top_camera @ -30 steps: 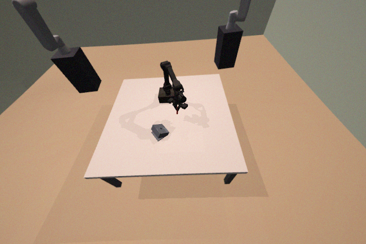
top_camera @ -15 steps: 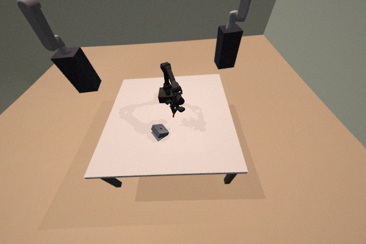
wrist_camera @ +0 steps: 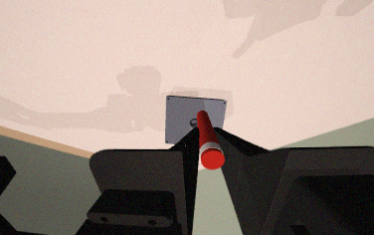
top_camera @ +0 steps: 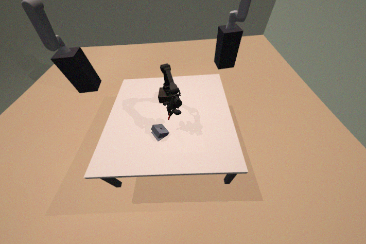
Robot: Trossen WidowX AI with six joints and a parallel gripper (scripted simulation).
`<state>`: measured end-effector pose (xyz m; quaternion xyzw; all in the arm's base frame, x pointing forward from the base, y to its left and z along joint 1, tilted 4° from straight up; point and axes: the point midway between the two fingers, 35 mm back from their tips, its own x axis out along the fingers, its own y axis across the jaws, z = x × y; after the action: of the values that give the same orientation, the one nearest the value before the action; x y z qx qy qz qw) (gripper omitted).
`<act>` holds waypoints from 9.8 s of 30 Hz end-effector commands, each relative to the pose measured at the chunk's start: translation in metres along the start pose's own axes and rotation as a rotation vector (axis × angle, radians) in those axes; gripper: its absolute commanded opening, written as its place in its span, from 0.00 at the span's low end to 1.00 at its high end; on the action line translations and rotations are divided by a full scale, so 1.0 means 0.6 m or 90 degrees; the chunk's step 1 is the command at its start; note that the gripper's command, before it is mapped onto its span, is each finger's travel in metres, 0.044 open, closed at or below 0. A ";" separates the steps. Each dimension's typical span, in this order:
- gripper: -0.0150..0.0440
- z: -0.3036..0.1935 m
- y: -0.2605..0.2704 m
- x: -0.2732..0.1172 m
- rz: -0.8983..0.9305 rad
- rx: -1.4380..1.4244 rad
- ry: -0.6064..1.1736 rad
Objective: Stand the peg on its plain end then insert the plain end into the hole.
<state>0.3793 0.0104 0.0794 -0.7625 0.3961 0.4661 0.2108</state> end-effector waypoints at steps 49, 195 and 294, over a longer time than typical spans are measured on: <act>0.25 -0.073 0.008 0.127 0.029 0.076 0.071; 0.25 -0.079 0.014 0.175 0.024 0.082 0.076; 1.00 -0.071 0.002 0.109 0.027 0.079 0.071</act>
<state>0.4185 -0.0514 0.0311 -0.7617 0.4509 0.4085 0.2228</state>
